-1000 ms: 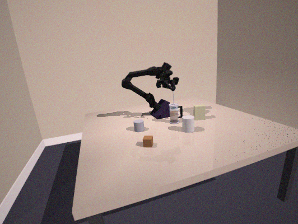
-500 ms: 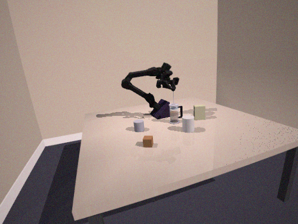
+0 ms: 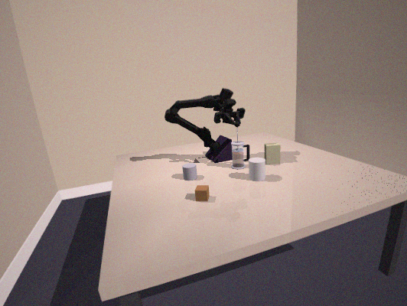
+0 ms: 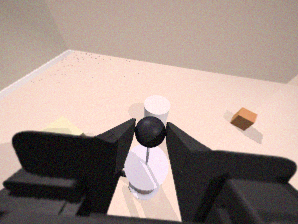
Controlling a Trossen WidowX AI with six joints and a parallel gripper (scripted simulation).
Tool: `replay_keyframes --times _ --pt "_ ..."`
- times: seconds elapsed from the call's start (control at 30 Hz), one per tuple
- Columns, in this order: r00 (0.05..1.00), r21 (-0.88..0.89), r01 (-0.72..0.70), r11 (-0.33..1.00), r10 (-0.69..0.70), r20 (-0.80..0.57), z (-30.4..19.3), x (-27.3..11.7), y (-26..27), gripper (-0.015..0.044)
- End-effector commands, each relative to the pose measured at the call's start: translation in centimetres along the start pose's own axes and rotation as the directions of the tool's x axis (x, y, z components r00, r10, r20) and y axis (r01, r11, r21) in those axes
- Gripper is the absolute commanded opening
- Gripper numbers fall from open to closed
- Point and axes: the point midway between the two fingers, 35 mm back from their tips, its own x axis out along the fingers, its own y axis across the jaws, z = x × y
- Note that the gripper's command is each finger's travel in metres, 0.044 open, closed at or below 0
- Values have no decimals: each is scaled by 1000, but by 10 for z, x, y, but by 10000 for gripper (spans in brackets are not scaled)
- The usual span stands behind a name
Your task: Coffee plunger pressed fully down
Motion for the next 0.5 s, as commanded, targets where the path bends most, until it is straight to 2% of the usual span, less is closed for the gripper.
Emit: replay_keyframes --times 0.0,0.47 --pt "999 -25 -4 1000 3 -37 -19 10 1 121" --pt "999 -25 -4 1000 4 -37 -39 22 2 121"
